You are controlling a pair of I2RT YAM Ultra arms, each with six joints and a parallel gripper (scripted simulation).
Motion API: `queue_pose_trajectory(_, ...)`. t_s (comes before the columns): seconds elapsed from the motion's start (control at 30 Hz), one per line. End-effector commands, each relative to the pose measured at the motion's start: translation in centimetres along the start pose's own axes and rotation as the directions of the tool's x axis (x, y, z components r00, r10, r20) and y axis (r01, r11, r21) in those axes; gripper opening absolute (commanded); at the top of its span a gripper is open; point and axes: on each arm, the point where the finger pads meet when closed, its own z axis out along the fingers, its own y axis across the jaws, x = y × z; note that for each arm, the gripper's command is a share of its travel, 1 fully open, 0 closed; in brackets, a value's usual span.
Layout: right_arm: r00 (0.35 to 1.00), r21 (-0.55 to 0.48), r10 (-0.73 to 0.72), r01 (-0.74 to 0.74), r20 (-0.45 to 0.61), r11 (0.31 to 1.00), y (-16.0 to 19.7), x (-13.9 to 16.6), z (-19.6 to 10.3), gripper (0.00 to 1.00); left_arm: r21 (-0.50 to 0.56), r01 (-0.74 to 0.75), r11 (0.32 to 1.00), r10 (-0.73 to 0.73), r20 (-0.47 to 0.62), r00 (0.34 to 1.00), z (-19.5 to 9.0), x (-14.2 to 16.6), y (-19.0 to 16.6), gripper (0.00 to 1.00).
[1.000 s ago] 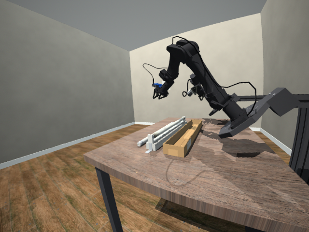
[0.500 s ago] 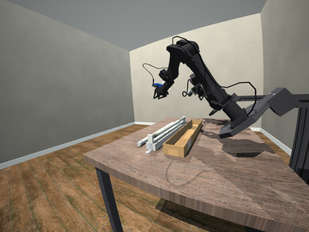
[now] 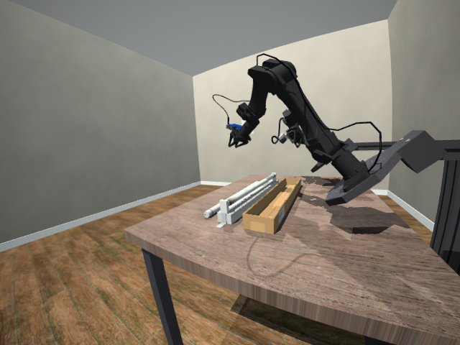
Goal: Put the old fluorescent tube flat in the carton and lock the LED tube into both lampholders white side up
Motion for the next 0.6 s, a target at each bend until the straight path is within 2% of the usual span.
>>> queue_pose_trajectory(0.0, 1.0, -0.009, 0.0, 0.0, -0.002, 1.0, 0.3, 0.0, -0.1, 0.49, 0.001, 0.015, 1.0, -0.015, 0.019, 1.0, -0.3, -0.8, 0.3, 0.49)
queue_pose_trajectory(0.03, 1.0, -0.023, 0.002, -0.002, 0.009, 1.0, 1.7, -0.5, -0.5, 0.49, 0.005, -0.043, 0.999, 0.043, -0.024, 0.999, 0.7, 0.8, -0.3, 0.49)
queue_pose_trajectory(0.13, 0.995, 0.019, -0.102, 0.102, 0.004, 0.995, 1.3, -0.6, -0.5, 0.49, 0.022, -0.078, 0.997, 0.078, -0.01, 0.997, 0.1, -0.4, 0.4, 0.49)
queue_pose_trajectory(0.23, 0.977, 0.043, -0.212, 0.212, 0.006, 0.976, 2.3, -1.1, -0.5, 0.49, 0.057, -0.182, 0.982, 0.185, -0.06, 0.981, 1.0, 1.3, -0.2, 0.49)
queue_pose_trajectory(0.33, 0.935, 0.091, -0.355, 0.354, -0.009, 0.931, 3.2, -1.7, -0.4, 0.49, 0.107, -0.293, 0.95, 0.304, -0.106, 0.947, 1.6, 3.0, -0.3, 0.49)
queue_pose_trajectory(0.4, 0.886, 0.13, -0.463, 0.463, -0.029, 0.877, 3.9, -2.4, -0.2, 0.49, 0.155, -0.375, 0.914, 0.396, -0.141, 0.907, 1.9, 4.7, -0.3, 0.49)
queue_pose_trajectory(0.43, 0.89, 0.145, -0.454, 0.454, -0.037, 0.879, 3.4, -2.4, -0.3, 0.49, 0.134, -0.351, 0.927, 0.366, -0.112, 0.924, 1.6, 3.2, 0.2, 0.49)
queue_pose_trajectory(0.47, 0.886, 0.149, -0.462, 0.462, -0.033, 0.874, 4.0, -2.6, -0.1, 0.49, 0.146, -0.373, 0.916, 0.393, -0.139, 0.909, 2.1, 4.3, 0.1, 0.49)
queue_pose_trajectory(0.57, 0.873, 0.156, -0.486, 0.486, -0.037, 0.86, 4.3, -2.9, -0.1, 0.49, 0.151, -0.385, 0.91, 0.405, -0.133, 0.905, 1.7, 4.0, 0.5, 0.49)
